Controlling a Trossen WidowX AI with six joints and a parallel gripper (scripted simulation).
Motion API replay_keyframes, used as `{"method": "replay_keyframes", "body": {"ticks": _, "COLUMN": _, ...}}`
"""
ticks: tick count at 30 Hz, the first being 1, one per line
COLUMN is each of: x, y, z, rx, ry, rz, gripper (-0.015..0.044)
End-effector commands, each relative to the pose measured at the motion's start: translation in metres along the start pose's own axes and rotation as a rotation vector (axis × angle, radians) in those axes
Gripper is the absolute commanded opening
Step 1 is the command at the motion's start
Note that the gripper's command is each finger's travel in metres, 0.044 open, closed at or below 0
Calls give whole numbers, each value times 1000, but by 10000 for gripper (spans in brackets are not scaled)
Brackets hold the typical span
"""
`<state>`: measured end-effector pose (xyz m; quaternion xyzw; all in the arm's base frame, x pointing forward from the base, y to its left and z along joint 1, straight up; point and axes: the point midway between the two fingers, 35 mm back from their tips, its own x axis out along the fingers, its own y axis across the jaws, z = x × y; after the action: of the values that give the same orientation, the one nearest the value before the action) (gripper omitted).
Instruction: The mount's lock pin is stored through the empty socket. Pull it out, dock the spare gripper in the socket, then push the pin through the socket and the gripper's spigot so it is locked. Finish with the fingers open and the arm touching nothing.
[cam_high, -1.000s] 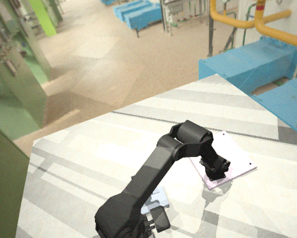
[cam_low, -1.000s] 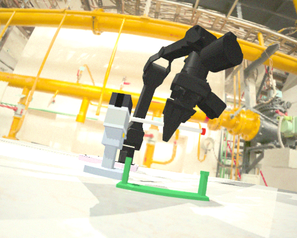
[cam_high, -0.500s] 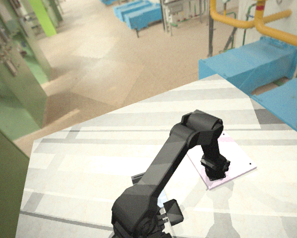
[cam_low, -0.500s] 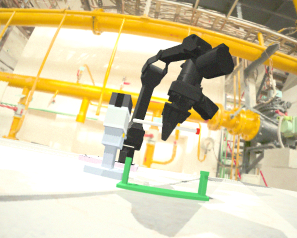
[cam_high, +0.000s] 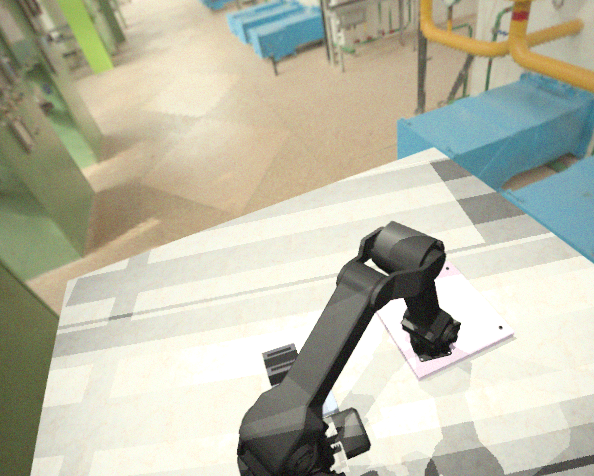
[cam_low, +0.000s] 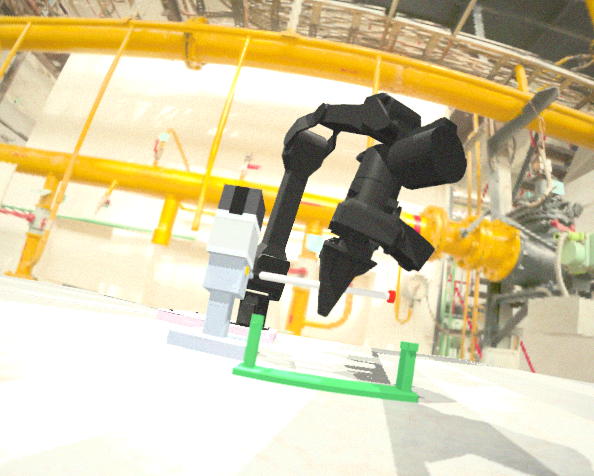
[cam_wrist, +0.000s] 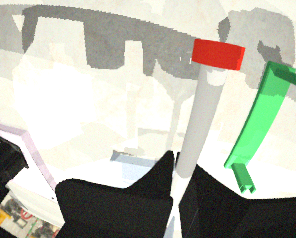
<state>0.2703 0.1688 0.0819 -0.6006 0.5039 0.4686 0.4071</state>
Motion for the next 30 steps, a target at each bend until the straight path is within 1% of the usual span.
{"method": "replay_keyframes", "body": {"ticks": 1, "x": 11, "y": 2, "z": 3, "rx": 5, "ry": 2, "rz": 8, "gripper": 0}}
{"method": "replay_keyframes", "body": {"ticks": 30, "x": 13, "y": 2, "z": -15, "rx": 5, "ry": 0, "rz": 14, "gripper": 0}}
